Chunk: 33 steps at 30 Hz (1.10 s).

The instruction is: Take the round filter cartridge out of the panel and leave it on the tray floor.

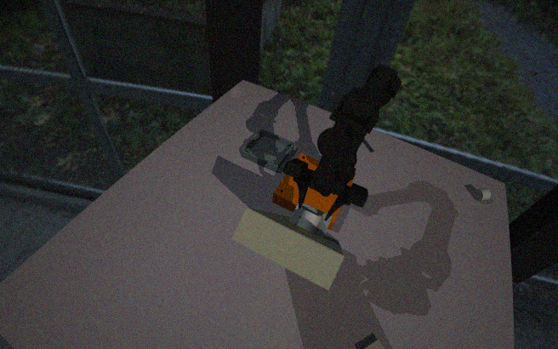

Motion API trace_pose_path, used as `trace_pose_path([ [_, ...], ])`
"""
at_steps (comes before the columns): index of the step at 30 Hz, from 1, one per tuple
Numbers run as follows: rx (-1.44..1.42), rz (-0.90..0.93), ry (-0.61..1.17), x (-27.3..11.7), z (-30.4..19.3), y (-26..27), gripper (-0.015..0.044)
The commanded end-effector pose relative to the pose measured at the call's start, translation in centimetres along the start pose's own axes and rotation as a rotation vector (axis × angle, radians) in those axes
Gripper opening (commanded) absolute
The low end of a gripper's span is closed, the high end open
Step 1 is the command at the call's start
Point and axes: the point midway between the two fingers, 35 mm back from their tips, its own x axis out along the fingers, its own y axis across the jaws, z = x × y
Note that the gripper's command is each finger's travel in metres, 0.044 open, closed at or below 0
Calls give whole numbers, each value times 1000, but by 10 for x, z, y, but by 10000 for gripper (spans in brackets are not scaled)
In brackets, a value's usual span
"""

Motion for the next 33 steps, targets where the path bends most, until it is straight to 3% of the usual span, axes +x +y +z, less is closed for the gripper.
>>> trace_pose_path([
  [1,4,-5,6,8,-1,-1,305],
  [10,4,-5,5,18,-2,0,305],
  [27,0,0,2,15,-1,0,191],
  [33,0,0,2,12,4,0,34],
])
